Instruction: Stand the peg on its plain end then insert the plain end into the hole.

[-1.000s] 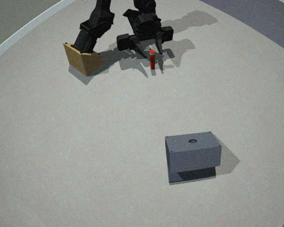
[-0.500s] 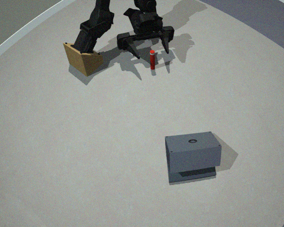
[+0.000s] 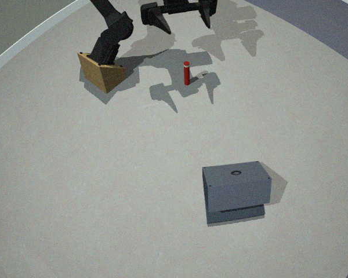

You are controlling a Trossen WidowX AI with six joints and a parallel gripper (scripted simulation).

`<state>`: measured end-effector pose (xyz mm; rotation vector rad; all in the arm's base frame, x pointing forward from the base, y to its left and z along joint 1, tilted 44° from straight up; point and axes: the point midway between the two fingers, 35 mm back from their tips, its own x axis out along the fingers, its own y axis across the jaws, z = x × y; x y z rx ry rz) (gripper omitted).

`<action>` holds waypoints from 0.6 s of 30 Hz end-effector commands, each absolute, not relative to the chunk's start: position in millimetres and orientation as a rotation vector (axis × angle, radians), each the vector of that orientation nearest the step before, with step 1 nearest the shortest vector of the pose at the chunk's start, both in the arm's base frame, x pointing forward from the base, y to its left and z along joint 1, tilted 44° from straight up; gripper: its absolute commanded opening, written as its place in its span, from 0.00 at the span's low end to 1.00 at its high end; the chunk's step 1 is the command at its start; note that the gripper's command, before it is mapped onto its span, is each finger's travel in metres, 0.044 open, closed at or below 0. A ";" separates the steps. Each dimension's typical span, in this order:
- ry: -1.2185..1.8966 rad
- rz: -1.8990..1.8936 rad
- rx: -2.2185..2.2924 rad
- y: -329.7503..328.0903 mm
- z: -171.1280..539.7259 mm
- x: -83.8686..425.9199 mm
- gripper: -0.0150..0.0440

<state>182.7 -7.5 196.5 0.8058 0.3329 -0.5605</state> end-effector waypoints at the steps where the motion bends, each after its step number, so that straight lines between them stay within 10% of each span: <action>1: 0.308 -0.541 0.787 -21.7 210.6 173.0 1.00; 18: 0.760 -0.542 0.556 -9.7 169.7 176.8 1.00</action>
